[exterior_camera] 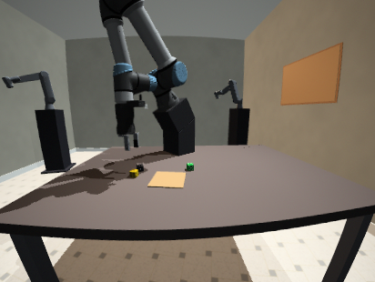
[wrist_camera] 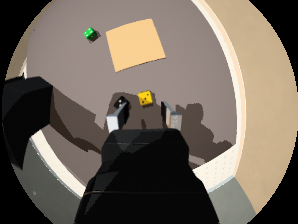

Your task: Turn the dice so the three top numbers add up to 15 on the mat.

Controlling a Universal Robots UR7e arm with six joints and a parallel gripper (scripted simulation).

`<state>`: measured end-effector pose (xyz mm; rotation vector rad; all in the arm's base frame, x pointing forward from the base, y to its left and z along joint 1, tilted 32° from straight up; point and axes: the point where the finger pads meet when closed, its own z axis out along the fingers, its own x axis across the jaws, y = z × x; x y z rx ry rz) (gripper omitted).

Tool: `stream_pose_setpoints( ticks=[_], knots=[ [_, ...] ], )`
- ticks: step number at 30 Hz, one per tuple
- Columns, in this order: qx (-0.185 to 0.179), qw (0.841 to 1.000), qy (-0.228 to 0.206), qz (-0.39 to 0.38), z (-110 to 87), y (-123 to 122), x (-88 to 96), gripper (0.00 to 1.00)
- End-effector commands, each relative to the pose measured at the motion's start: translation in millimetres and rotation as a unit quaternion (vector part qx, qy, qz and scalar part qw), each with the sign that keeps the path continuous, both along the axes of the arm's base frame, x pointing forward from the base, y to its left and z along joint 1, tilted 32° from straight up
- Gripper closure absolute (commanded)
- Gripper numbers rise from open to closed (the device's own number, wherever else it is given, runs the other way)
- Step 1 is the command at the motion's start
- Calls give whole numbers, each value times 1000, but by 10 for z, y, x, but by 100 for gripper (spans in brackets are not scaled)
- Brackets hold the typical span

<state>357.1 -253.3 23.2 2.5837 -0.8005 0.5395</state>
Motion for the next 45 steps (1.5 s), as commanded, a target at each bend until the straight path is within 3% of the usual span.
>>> stream_pose_setpoints(
  ticks=[1, 11, 15, 19, 25, 27, 28, 30, 32, 39, 45],
  knots=[
    [14, 998, -29, -55, -29, -14, 29, 0],
    [52, 975, -102, -189, -108, -60, 80, 0],
    [58, 970, -113, -209, -119, -68, 85, 0],
    [74, 951, -143, -264, -152, -90, 97, 0],
    [94, 920, -180, -334, -194, -120, 105, 0],
    [103, 904, -197, -366, -214, -133, 105, 0],
    [103, 903, -198, -366, -214, -134, 105, 0],
    [112, 886, -214, -397, -234, -147, 104, 0],
    [112, 886, -214, -397, -234, -147, 104, 0],
    [136, 827, -259, -480, -292, -183, 91, 0],
    [148, 792, -282, -521, -323, -201, 79, 0]
  ],
)
